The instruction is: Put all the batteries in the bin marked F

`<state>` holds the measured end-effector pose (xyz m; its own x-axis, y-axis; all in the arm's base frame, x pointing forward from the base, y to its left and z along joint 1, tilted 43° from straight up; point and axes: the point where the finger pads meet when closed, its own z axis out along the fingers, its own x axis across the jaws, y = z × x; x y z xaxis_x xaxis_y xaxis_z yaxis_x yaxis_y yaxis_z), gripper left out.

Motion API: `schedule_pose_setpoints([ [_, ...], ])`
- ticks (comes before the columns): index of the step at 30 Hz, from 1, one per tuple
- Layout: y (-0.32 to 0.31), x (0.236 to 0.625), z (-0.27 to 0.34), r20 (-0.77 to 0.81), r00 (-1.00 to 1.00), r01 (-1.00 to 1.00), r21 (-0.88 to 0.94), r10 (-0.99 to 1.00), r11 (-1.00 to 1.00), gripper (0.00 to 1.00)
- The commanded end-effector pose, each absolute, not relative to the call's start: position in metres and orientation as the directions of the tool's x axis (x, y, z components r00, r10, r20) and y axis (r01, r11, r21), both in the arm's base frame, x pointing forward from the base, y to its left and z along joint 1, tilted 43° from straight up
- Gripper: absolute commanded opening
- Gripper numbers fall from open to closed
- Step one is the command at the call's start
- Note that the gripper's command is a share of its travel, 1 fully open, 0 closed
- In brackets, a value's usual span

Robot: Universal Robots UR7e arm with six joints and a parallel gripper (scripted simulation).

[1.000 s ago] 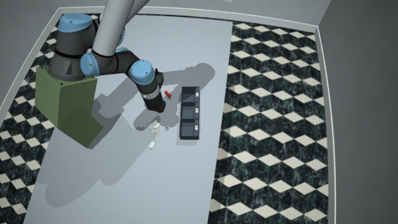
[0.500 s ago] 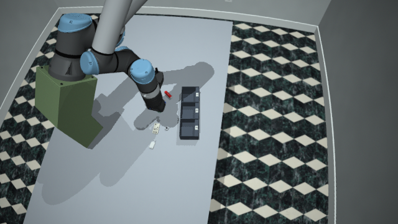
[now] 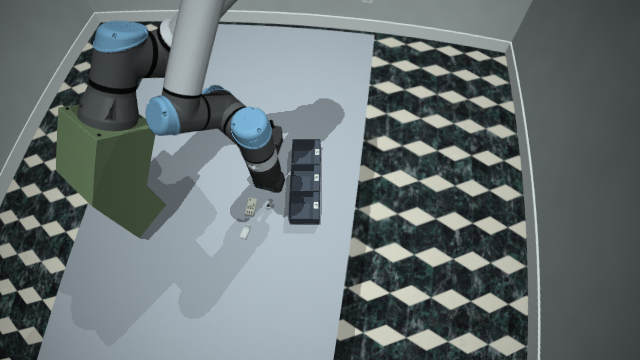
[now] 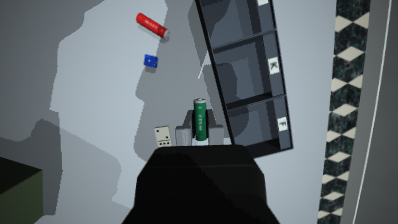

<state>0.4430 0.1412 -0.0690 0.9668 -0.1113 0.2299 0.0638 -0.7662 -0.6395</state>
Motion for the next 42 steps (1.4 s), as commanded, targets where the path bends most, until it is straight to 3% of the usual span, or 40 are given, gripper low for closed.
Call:
schedule_pose_setpoints([
  [1, 0.135, 0.459, -0.071, 0.29, 0.957, 0.16, -0.615, -0.033, -0.772, 0.31],
  [6, 0.124, 0.487, -0.071, 0.371, 0.926, 0.289, -0.569, 0.074, -0.77, 0.31],
  [14, 0.107, 0.528, -0.072, 0.371, 0.926, 0.289, -0.569, 0.073, -0.77, 0.31],
  [42, 0.109, 0.523, -0.072, 0.371, 0.926, 0.289, -0.569, 0.073, -0.77, 0.31],
])
